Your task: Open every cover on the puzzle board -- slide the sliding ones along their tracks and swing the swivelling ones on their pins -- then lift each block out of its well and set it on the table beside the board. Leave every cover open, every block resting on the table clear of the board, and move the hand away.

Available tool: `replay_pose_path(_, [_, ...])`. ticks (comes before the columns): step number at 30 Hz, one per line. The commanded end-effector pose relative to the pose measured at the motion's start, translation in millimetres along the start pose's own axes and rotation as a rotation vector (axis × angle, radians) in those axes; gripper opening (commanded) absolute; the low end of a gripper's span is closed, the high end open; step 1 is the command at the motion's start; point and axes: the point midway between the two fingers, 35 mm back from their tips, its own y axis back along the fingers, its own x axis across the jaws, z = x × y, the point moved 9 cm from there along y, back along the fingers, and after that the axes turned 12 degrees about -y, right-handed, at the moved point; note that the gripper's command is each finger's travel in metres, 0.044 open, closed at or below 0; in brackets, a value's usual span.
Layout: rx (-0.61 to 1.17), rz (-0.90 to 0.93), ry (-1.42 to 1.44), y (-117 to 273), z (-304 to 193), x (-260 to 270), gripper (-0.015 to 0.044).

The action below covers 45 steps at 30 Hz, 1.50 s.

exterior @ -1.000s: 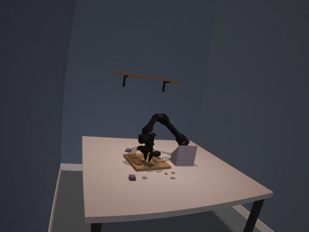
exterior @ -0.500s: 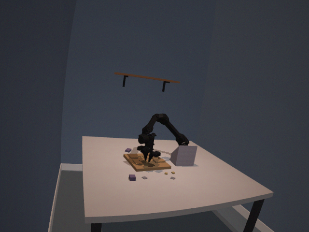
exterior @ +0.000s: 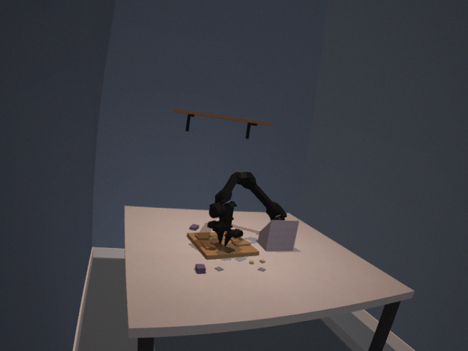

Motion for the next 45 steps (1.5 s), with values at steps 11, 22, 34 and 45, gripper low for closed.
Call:
replay_pose_path(11, [0.003, -0.006, 0.000, -15.1, -1.0, -0.2, 0.0144])
replay_pose_path(22, [0.003, -0.006, 0.000, -22.6, -1.6, -0.2, 0.0144])
replay_pose_path(34, [0.003, -0.006, 0.000, -25.6, -1.6, -0.2, 0.0144])
replay_pose_path(45, [0.003, -0.007, 0.000, -33.7, -1.7, -0.3, 0.0144])
